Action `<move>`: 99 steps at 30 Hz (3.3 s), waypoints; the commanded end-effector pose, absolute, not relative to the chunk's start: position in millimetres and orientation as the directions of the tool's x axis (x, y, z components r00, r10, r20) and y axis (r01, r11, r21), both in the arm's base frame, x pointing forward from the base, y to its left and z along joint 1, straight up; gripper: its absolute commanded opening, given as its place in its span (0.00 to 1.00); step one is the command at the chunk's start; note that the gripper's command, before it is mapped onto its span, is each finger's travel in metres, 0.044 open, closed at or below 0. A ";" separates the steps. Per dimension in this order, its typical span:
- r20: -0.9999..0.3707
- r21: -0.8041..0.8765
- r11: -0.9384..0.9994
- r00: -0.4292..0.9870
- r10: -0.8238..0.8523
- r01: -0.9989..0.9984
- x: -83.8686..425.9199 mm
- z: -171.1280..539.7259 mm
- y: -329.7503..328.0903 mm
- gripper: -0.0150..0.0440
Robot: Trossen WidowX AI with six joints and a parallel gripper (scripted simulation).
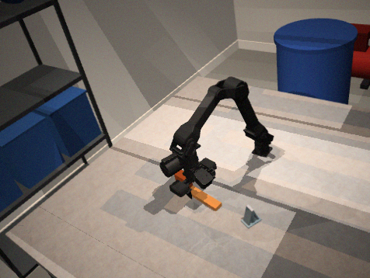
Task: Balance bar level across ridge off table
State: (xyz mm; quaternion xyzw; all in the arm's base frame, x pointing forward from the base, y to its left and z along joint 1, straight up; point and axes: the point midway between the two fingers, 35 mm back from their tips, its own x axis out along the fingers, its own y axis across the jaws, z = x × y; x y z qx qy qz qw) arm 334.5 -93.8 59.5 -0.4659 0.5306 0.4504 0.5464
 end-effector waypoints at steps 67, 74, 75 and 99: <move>-1.000 -0.029 0.156 0.028 -0.006 -0.987 335.5 136.8 -94.8 0.25; -1.000 -0.029 0.155 0.028 -0.007 -0.988 332.5 154.8 -94.2 0.25; -1.000 -0.028 0.155 0.028 -0.007 -0.988 331.9 157.3 -94.0 0.25; -1.000 -0.028 -0.191 0.029 -0.002 -0.981 352.4 165.1 -30.1 0.25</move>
